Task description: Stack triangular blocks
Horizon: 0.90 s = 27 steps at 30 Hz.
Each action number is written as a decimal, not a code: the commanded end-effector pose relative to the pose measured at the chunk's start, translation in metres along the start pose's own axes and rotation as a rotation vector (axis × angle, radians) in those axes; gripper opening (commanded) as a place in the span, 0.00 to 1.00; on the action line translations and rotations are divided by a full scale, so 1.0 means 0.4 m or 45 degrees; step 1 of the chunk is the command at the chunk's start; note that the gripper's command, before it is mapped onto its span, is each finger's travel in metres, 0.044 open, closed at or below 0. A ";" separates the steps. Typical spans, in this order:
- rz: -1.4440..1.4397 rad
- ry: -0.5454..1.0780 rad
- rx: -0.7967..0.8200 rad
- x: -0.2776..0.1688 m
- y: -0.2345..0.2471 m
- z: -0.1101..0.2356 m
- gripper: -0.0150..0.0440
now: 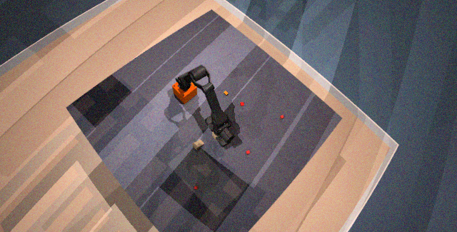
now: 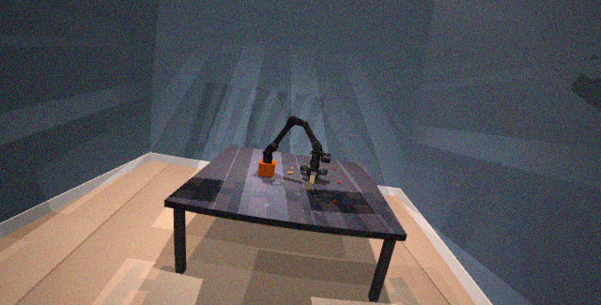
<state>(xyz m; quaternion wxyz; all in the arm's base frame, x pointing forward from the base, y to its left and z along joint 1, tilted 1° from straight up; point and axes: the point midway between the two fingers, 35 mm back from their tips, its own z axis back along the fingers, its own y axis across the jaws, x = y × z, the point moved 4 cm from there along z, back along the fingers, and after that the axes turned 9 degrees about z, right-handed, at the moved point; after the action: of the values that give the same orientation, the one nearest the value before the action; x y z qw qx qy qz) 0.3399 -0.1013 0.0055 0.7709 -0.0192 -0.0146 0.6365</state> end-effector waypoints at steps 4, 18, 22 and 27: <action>0.000 0.000 0.000 0.000 0.000 0.000 0.74; 0.000 0.000 0.000 0.000 -0.002 0.024 1.00; 0.000 0.000 -0.001 0.000 -0.002 0.143 1.00; 0.000 0.000 0.000 0.000 -0.001 0.151 1.00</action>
<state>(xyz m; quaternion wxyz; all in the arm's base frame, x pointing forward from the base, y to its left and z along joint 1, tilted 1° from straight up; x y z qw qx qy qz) 0.3397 -0.1013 0.0577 0.7707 -0.0220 -0.0166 0.6366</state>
